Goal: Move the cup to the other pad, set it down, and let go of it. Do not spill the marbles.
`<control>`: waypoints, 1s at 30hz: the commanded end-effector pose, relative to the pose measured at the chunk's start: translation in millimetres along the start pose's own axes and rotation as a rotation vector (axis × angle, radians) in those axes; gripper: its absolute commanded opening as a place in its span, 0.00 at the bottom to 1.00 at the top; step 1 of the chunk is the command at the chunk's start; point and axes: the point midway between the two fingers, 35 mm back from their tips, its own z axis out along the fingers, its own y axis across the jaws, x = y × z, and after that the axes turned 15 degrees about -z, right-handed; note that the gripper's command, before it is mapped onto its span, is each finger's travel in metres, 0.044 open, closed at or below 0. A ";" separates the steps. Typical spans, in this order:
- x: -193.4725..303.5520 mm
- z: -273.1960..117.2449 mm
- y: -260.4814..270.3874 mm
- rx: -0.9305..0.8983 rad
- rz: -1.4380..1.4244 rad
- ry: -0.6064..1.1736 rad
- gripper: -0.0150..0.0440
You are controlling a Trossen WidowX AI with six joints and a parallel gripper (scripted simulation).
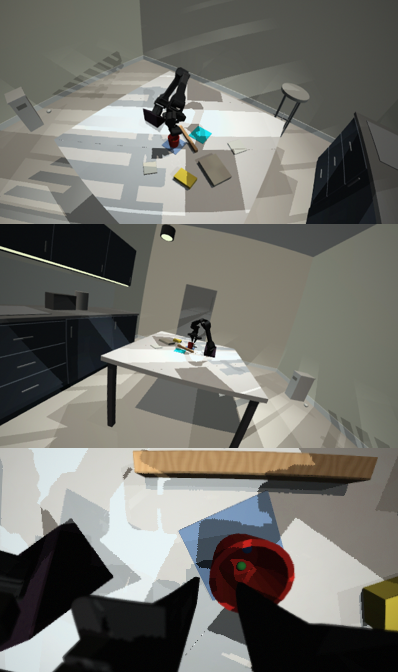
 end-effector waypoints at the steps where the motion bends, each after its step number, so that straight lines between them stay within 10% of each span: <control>1: -0.5 7.6 0.2 0.000 0.004 -0.005 0.50; 30: -1.9 50.5 2.2 -0.001 0.003 -0.007 0.50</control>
